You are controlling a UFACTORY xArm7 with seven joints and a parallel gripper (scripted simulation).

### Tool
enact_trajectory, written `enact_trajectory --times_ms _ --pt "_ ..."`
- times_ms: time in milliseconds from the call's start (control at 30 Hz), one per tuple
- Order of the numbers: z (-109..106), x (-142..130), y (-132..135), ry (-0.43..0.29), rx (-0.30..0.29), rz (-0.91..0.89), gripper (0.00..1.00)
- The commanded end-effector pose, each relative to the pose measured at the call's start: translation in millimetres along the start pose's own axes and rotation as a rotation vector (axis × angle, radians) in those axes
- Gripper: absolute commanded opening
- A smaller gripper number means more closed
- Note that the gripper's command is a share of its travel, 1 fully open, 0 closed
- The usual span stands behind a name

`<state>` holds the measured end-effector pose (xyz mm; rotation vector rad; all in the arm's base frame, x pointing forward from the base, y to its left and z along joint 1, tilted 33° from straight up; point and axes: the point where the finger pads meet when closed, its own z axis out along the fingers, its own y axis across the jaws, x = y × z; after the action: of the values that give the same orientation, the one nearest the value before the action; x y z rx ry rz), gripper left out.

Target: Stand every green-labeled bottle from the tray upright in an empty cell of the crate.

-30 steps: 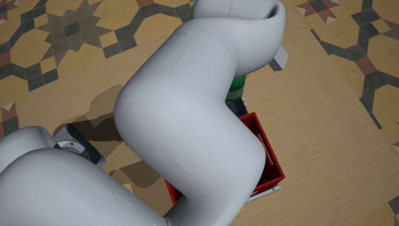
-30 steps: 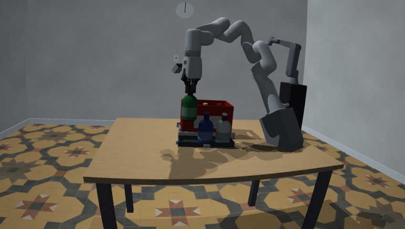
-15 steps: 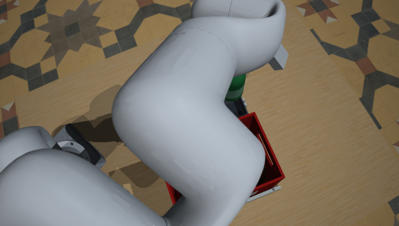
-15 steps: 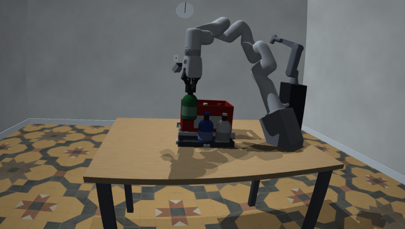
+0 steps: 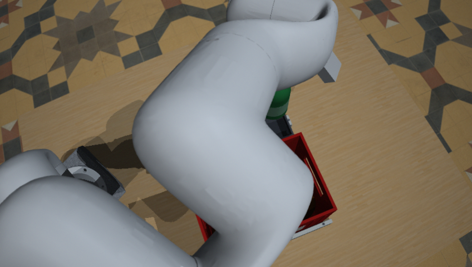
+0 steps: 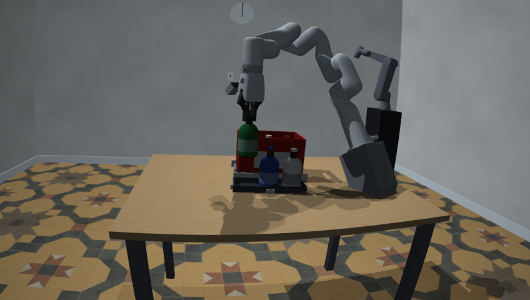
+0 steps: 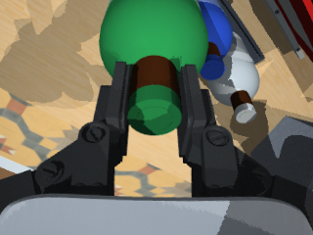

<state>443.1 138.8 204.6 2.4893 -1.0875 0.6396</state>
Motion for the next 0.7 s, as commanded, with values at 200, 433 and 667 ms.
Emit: enact_trajectory --times_ms 200,433,667 --pt "-4.0 0.1 -1.5 0.001 0.006 0.000 0.00" --pt "-8.7 0.0 -1.4 0.001 0.006 0.000 0.00" --pt "-13.6 0.0 -1.4 0.001 0.006 0.000 0.00"
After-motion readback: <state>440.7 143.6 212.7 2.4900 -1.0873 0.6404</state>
